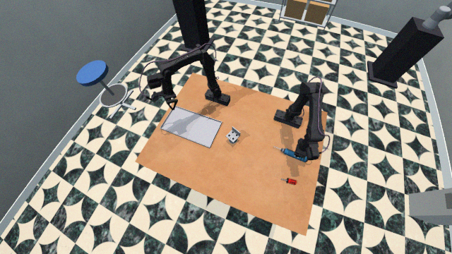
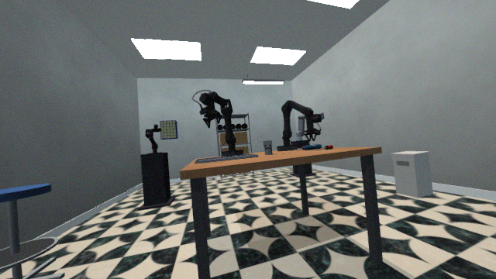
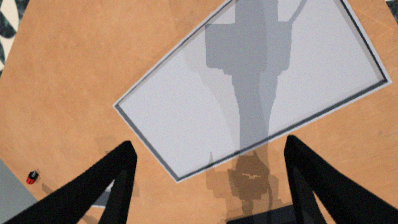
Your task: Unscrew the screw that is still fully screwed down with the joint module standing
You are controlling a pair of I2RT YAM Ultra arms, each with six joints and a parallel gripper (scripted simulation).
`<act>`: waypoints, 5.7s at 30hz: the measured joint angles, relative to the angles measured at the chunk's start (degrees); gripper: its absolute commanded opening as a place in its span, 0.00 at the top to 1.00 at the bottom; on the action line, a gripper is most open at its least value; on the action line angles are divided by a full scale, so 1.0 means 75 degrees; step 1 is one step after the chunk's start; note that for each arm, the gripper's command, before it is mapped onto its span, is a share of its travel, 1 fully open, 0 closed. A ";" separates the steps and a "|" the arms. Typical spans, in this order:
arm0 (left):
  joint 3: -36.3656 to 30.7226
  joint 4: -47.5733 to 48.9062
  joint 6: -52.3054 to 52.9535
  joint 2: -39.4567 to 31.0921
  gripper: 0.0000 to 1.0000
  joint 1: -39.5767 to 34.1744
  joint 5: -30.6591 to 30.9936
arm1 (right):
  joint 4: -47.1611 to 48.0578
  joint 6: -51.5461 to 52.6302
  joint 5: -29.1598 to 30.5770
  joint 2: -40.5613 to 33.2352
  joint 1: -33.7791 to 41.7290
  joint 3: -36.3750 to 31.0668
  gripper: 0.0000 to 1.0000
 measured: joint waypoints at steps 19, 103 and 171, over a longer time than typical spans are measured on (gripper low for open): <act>0.0000 0.0000 0.0000 0.0000 0.35 0.0000 0.0000 | 0.0801 -0.1920 -0.1378 0.0023 0.0836 -0.0866 0.14; 0.0000 0.0000 0.0000 0.0000 0.35 0.0000 0.0000 | 0.4526 -1.0736 -0.7755 0.0137 0.5001 -0.5251 0.14; 0.0000 0.0000 0.0000 0.0000 0.35 0.0000 0.0000 | 0.6747 -1.1666 -0.8198 0.1920 0.4876 -0.6304 0.14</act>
